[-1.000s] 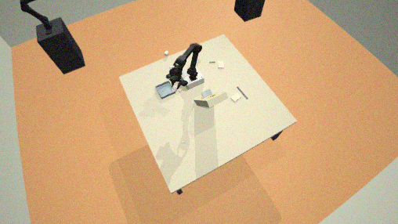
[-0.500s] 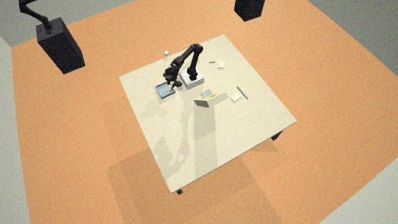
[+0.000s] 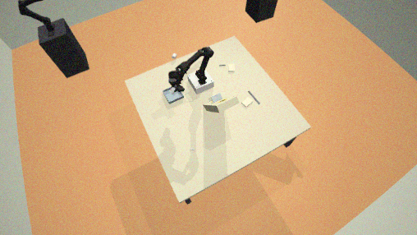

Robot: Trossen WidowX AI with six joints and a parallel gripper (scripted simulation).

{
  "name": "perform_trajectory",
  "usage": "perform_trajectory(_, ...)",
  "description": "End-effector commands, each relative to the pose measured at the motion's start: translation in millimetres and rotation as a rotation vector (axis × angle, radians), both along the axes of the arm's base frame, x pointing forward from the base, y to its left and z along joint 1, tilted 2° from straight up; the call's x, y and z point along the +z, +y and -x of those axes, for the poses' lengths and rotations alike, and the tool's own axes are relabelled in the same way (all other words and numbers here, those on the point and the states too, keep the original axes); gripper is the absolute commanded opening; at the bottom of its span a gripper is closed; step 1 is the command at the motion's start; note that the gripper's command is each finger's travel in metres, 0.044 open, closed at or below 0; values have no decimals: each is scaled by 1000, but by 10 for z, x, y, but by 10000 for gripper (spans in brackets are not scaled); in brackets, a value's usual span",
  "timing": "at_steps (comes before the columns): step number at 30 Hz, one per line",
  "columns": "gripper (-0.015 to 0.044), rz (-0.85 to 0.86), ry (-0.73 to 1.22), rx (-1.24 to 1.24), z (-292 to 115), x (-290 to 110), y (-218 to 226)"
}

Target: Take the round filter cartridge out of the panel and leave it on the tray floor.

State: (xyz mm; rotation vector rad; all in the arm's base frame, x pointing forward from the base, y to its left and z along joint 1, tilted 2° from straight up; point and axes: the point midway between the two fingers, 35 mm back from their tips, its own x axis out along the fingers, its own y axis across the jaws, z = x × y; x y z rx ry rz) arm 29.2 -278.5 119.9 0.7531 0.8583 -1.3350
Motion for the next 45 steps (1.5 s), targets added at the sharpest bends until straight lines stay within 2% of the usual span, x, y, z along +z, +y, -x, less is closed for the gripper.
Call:
perform_trajectory(1, 0, 5, 4, -67, 177, -135, -7)
perform_trajectory(12, 0, 7, 9, -249, 676, -534, 104)
perform_trajectory(16, 0, 7, 9, -252, 686, -572, 100)
perform_trajectory(31, 0, 6, 10, -252, 705, -1236, 99)
perform_trajectory(35, 0, 6, 10, -252, 705, -1297, 114)
perform_trajectory(45, 262, -3, 9, -257, 705, -1269, 121)
